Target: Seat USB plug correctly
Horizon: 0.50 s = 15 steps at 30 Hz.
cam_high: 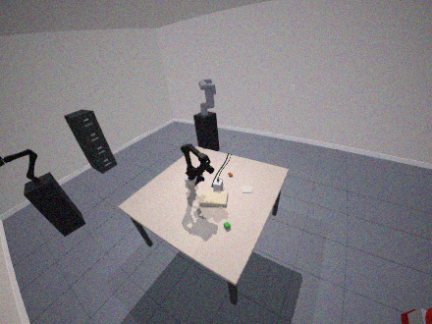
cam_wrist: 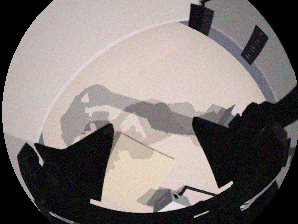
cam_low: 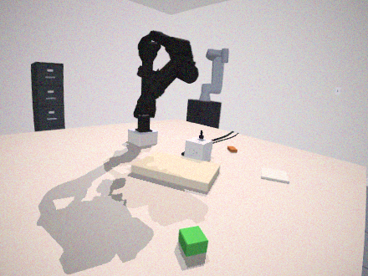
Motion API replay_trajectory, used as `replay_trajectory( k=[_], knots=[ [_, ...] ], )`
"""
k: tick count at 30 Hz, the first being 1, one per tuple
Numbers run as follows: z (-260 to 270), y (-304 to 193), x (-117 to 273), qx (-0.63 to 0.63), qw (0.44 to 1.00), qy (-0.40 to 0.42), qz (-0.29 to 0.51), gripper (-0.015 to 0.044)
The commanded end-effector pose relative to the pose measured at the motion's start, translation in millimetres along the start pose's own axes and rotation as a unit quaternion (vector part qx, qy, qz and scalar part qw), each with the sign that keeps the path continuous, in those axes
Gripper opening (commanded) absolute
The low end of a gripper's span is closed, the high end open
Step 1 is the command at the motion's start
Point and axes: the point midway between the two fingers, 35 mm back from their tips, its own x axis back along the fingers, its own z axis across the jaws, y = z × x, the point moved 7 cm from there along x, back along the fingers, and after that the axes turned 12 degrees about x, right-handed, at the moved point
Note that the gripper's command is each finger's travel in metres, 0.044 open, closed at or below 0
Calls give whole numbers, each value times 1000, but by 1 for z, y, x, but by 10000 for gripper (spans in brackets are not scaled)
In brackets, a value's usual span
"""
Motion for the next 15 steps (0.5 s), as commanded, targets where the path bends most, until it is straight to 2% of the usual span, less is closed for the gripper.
replay_trajectory(
  k=[1, 5, 8, 11, 15],
  knots=[
    [0, -1, 0, 9, 1000, 1, 2, 426],
    [4, -15, 7, 181, 983, 18, 31, 440],
    [7, -28, 14, 333, 941, 40, 52, 440],
    [9, -40, 21, 476, 874, 69, 67, 440],
    [11, -57, 30, 646, 751, 112, 75, 440]
  ],
)
